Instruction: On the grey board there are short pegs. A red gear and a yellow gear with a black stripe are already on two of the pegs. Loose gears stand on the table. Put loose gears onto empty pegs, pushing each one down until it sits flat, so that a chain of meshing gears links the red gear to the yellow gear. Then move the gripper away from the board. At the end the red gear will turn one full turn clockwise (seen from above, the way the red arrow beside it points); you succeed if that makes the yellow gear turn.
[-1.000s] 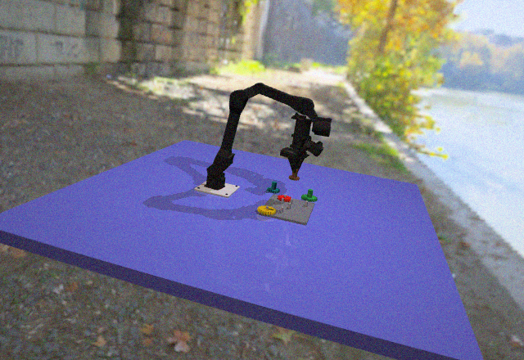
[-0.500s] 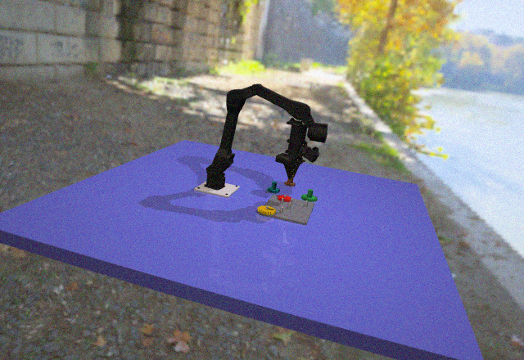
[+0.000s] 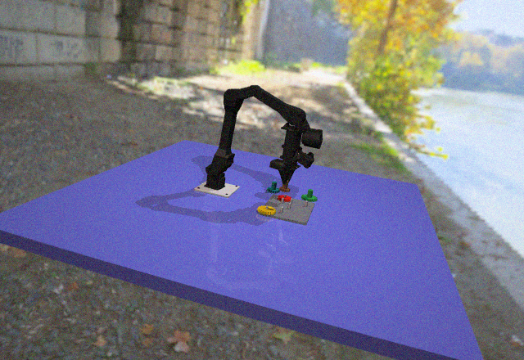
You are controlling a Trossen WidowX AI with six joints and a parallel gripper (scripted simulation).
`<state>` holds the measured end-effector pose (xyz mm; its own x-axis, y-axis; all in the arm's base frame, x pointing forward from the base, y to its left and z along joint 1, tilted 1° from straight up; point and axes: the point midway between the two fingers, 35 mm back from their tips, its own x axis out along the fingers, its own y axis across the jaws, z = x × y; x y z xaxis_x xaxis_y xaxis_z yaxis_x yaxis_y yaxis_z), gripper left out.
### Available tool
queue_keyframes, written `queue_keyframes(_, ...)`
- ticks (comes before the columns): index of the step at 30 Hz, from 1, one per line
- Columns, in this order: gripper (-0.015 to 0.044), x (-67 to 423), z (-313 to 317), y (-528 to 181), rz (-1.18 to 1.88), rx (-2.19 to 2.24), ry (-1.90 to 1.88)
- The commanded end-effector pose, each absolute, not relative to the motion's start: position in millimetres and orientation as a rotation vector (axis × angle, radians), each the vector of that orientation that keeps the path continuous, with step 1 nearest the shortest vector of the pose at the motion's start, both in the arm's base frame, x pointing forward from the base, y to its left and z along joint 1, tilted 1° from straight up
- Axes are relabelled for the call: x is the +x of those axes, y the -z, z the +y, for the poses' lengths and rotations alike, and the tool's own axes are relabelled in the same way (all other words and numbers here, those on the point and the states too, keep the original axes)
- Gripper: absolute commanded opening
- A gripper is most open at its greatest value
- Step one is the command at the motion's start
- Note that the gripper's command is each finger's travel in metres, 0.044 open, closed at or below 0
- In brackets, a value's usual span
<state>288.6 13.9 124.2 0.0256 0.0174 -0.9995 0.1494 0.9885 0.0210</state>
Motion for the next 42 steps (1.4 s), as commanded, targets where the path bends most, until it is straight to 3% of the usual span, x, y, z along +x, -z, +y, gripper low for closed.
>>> queue_keyframes(1,0.0,287,11,-123,1.535,0.134,0.094)
queue_keyframes(42,0.0,289,11,-99,1.536,-0.02,-0.055)
